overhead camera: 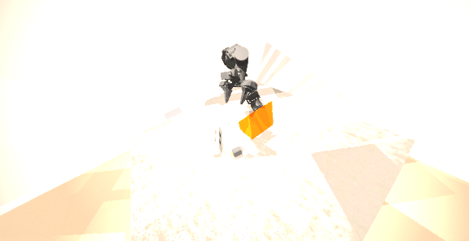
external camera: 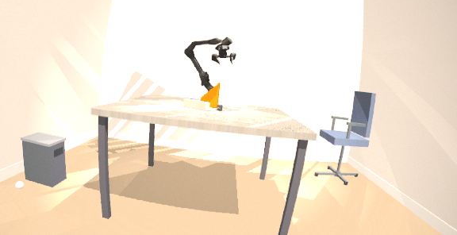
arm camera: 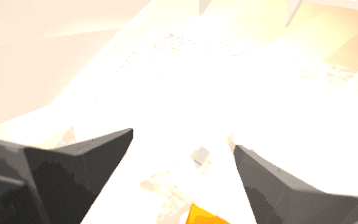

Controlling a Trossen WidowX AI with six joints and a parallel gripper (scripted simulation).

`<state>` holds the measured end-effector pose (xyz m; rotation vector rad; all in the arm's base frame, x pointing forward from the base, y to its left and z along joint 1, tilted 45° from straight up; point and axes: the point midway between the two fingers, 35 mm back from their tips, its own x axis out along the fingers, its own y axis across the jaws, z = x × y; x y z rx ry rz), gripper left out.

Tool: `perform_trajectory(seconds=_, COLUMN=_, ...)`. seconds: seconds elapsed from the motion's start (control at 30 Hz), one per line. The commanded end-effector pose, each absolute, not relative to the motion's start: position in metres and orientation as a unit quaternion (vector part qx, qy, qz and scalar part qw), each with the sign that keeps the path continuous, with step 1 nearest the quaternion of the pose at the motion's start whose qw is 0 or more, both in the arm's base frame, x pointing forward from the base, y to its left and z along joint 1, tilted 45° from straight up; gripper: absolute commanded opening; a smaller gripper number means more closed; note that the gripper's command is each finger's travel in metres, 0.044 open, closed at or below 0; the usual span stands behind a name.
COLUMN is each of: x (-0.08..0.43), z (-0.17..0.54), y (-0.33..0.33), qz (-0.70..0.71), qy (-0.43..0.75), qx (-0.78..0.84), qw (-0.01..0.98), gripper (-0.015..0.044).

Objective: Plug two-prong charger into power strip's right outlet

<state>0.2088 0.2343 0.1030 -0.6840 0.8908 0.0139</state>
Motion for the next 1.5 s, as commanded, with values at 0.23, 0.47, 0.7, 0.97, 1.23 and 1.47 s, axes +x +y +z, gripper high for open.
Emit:
perform_trajectory(seconds=0.23, x=0.228, z=0.076, y=0.215, qz=-0.032, qy=0.460, qx=-0.332, qw=0.823, gripper=0.0440)
perform_trajectory(seconds=0.47, x=0.241, z=0.057, y=0.195, qz=-0.071, qy=0.493, qx=-0.316, qw=0.808, gripper=0.0440)
perform_trajectory(seconds=0.7, x=0.254, z=0.035, y=0.175, qz=-0.114, qy=0.523, qx=-0.297, qw=0.791, gripper=0.0440)
perform_trajectory(seconds=0.97, x=0.266, z=0.009, y=0.152, qz=-0.165, qy=0.553, qx=-0.277, qw=0.768, gripper=0.0440)
perform_trajectory(seconds=1.23, x=0.274, z=-0.018, y=0.126, qz=-0.215, qy=0.582, qx=-0.254, qw=0.742, gripper=0.0440)
perform_trajectory(seconds=1.47, x=0.278, z=-0.038, y=0.100, qz=-0.257, qy=0.604, qx=-0.234, qw=0.717, gripper=0.0440)
